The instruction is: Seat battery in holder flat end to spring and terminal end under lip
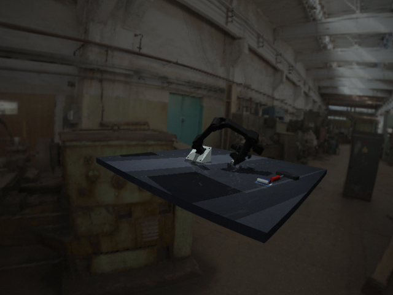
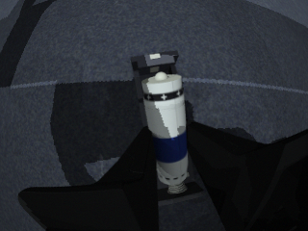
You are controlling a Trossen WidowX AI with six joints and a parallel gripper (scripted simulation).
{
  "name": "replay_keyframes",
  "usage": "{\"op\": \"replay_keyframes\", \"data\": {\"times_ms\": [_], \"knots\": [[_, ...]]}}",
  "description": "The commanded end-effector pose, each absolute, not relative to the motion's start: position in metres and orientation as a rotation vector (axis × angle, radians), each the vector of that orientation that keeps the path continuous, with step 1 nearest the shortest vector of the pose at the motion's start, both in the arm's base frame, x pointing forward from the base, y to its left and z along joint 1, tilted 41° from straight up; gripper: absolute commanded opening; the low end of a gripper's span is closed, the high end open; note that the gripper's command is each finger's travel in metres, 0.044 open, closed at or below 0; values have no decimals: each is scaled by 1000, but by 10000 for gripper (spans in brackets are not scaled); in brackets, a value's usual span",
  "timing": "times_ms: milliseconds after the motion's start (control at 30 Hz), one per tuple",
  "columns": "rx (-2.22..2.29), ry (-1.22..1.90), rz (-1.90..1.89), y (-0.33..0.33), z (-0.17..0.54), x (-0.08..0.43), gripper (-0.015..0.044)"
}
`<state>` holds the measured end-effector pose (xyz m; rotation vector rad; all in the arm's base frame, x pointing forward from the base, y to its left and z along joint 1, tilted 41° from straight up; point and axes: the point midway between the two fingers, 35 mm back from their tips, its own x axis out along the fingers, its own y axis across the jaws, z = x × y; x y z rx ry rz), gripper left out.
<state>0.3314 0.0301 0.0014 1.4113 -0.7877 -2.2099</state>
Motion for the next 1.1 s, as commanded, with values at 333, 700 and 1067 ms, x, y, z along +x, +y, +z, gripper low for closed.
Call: {"op": "replay_keyframes", "data": {"times_ms": [333,700,1067], "knots": [[1457,-764,-2175,30,-2,337,68],[1505,-740,-2133,30,-5,336,68],[1552,-717,-2090,29,-6,335,68]]}}
